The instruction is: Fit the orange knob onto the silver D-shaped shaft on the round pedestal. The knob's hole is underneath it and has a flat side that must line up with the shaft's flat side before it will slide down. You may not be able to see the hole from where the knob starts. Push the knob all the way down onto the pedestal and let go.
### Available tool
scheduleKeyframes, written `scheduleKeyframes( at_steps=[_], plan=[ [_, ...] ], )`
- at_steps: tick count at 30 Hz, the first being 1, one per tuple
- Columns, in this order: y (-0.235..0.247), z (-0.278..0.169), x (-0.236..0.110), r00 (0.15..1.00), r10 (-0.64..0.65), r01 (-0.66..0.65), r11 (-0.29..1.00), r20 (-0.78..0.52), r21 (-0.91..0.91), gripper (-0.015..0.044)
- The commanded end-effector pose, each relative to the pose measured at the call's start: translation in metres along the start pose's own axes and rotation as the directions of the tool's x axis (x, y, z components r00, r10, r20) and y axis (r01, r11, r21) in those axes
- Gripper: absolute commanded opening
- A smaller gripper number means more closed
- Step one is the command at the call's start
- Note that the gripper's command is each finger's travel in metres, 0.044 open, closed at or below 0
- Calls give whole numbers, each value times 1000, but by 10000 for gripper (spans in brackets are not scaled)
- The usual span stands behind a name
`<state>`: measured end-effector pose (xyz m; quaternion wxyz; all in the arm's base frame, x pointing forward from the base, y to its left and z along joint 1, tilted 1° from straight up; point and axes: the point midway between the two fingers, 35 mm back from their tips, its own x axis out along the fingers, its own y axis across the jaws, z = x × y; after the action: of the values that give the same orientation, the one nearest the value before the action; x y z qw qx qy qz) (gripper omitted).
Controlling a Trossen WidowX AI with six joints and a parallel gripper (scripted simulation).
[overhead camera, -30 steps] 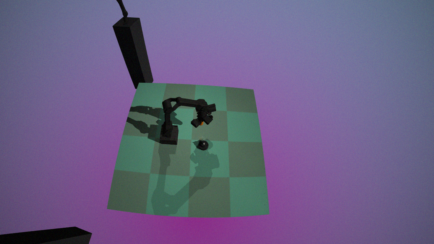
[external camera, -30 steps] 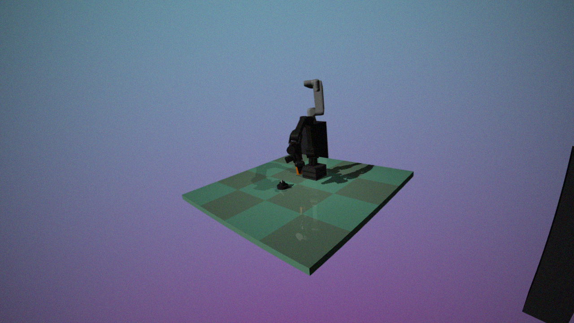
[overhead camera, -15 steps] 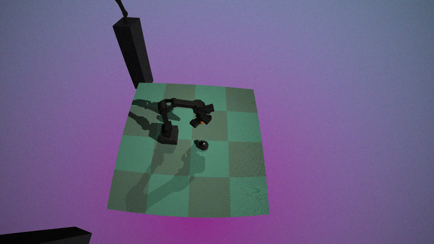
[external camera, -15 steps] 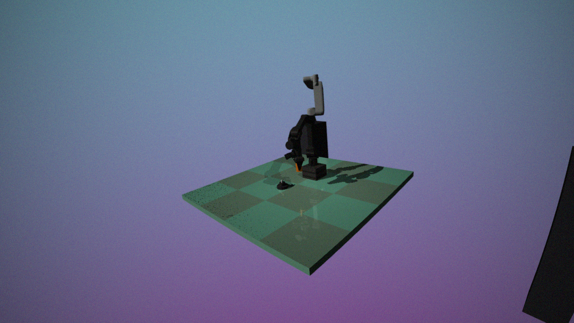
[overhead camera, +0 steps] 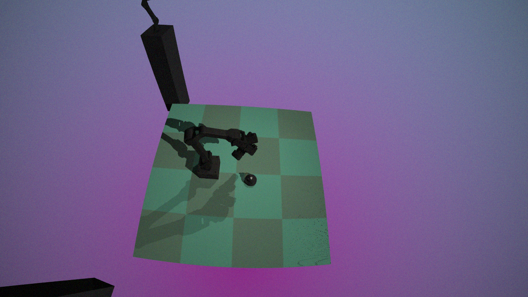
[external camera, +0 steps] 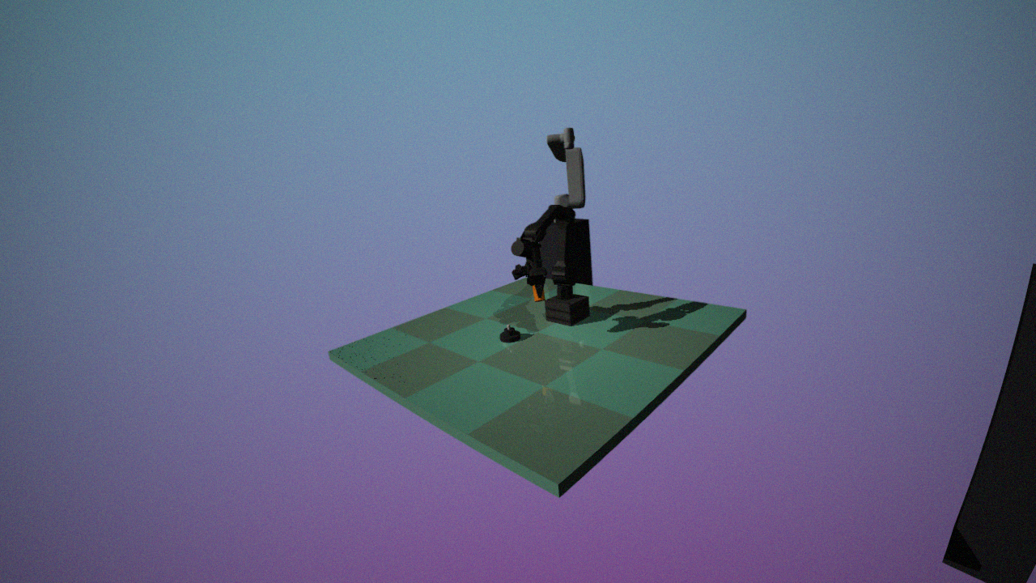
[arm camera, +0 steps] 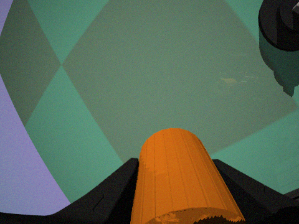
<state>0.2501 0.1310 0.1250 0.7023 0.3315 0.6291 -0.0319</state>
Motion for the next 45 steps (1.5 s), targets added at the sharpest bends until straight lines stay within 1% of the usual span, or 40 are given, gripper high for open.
scheduleKeyframes(
  at_steps=[1, 8, 16, 18, 27, 37, 38, 39, 45],
  plan=[
    [2, -1, -11, 995, 98, -98, 995, 2, -7, 0],
    [5, -2, -27, 965, 263, -263, 965, 1, -8, 0],
    [8, -3, -48, 887, 462, -462, 887, 0, -11, 0],
    [8, -3, -52, 871, 491, -491, 871, 0, -12, 0],
    [8, -3, -52, 862, 508, -508, 862, -1, -12, 0],
    [5, -3, -50, 804, 594, -594, 804, -2, -12, 0],
    [4, -3, -50, 803, 596, -596, 803, -2, -12, 0],
    [4, -2, -47, 824, 566, -566, 824, 0, -7, 0],
    [4, -2, -47, 824, 566, -566, 824, 0, -7, 0]
  ],
)
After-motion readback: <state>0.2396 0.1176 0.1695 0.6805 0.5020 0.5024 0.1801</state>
